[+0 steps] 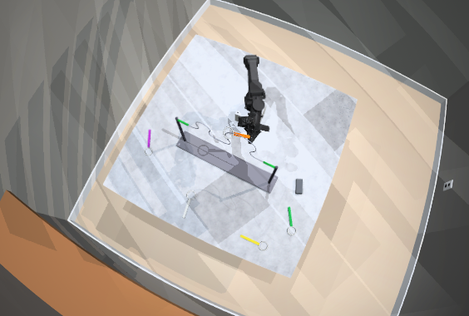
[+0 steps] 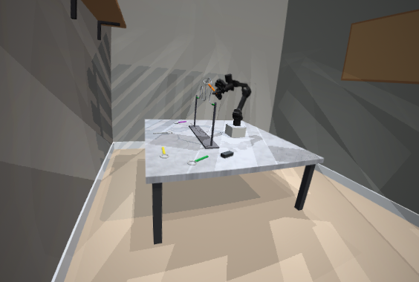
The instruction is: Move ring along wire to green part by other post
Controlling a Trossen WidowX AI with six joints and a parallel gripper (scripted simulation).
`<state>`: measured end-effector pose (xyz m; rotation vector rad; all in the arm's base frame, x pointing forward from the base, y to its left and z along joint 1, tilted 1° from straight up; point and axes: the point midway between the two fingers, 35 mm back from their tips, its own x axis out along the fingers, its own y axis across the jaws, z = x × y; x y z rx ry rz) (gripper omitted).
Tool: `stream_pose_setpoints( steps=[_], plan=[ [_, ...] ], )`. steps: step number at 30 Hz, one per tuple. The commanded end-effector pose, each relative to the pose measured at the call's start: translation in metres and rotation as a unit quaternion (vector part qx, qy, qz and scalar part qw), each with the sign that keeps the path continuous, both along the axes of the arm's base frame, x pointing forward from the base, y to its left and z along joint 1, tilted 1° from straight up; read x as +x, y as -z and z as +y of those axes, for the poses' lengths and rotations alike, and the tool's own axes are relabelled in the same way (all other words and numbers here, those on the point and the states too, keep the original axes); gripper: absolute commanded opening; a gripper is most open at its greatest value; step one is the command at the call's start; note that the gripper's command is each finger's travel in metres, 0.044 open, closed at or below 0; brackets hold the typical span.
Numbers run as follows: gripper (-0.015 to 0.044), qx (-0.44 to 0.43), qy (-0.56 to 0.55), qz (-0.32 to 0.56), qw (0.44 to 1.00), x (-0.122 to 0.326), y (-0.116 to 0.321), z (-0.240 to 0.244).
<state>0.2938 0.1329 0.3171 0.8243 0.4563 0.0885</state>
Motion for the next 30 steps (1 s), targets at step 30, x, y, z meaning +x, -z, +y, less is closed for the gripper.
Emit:
stream_pose_setpoints(
  steps=[30],
  plan=[
    [-0.0150, -0.204, 0.006, -0.004, 0.979, 0.002, 0.007, -0.011]
  ],
)
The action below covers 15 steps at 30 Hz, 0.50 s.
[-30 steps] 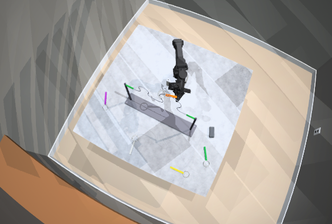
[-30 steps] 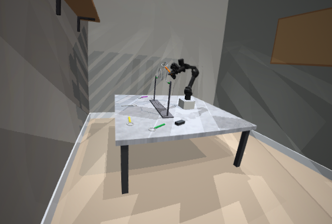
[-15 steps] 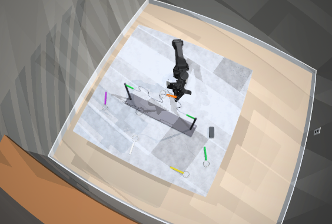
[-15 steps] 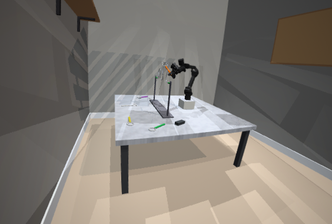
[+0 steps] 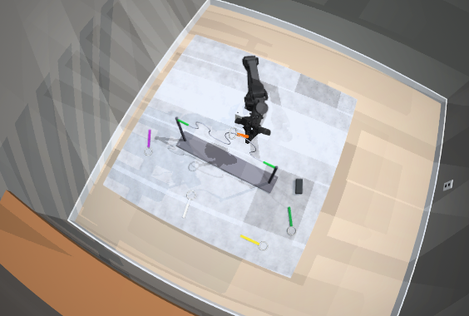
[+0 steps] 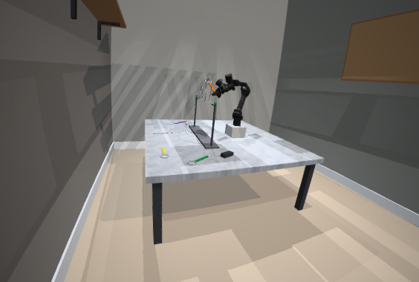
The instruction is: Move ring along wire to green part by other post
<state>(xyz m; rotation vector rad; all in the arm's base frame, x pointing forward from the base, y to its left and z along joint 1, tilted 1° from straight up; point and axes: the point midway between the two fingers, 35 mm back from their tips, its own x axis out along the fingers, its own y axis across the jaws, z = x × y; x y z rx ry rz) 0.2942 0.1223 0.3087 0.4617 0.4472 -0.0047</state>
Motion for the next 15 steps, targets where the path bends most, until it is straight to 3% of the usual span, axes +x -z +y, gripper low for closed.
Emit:
stream_pose_setpoints(
  steps=[1, 15],
  plan=[
    [-0.0150, -0.026, 0.001, -0.002, 1.000, 0.0014, -0.0017, -0.0008],
    [-0.0150, -0.113, 0.003, -0.003, 0.994, 0.0015, 0.0008, -0.0069]
  ],
)
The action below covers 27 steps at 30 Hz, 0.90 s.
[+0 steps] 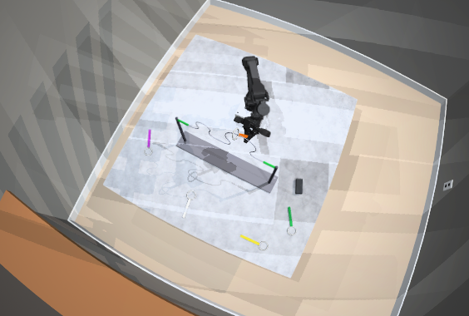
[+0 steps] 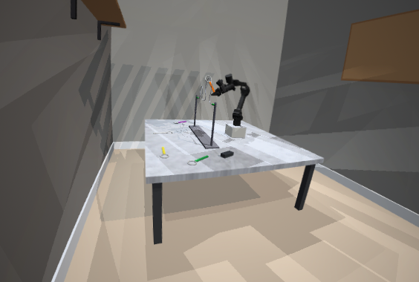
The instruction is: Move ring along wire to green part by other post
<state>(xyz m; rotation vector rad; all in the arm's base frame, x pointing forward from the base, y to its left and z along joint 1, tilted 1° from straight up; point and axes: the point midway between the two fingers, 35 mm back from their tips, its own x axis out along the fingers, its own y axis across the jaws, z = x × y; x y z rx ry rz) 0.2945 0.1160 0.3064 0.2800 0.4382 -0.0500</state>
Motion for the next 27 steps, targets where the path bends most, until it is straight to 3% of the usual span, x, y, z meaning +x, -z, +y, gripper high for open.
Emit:
stream_pose_setpoints(
  steps=[1, 27],
  plan=[
    [-0.0150, -0.027, 0.001, -0.001, 1.000, 0.001, -0.001, -0.001],
    [-0.0150, -0.188, 0.005, -0.003, 0.982, 0.001, 0.000, -0.013]
  ],
)
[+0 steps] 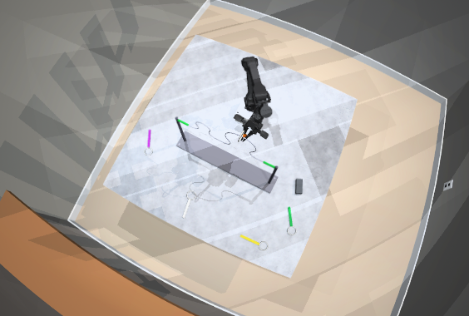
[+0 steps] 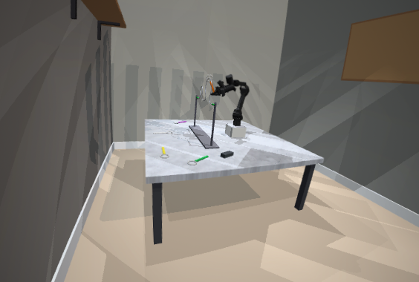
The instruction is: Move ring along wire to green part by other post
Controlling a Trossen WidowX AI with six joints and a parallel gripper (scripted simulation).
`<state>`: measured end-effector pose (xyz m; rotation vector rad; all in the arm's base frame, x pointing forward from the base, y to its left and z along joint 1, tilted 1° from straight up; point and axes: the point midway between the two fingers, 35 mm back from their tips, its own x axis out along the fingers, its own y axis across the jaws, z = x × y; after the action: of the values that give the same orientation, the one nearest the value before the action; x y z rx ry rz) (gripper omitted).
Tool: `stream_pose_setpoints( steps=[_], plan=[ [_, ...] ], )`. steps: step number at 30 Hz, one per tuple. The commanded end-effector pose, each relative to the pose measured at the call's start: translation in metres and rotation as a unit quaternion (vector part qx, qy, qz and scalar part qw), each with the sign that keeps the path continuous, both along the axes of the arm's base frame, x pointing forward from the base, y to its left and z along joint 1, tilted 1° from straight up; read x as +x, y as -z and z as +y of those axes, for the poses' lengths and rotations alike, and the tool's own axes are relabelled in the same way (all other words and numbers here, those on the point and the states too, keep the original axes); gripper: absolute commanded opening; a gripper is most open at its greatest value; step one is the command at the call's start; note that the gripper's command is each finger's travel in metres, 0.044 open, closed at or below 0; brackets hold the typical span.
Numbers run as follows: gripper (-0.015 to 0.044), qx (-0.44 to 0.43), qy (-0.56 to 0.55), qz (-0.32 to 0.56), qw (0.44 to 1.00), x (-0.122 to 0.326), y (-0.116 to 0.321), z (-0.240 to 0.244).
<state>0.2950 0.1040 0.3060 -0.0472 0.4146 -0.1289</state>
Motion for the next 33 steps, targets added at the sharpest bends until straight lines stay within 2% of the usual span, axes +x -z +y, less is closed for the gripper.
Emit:
stream_pose_setpoints(
  steps=[1, 33],
  plan=[
    [-0.0150, -0.028, 0.001, 0.000, 1.000, 0.001, 0.000, -0.002],
    [-0.0150, -0.225, 0.006, -0.001, 0.974, 0.001, -0.004, -0.016]
  ],
)
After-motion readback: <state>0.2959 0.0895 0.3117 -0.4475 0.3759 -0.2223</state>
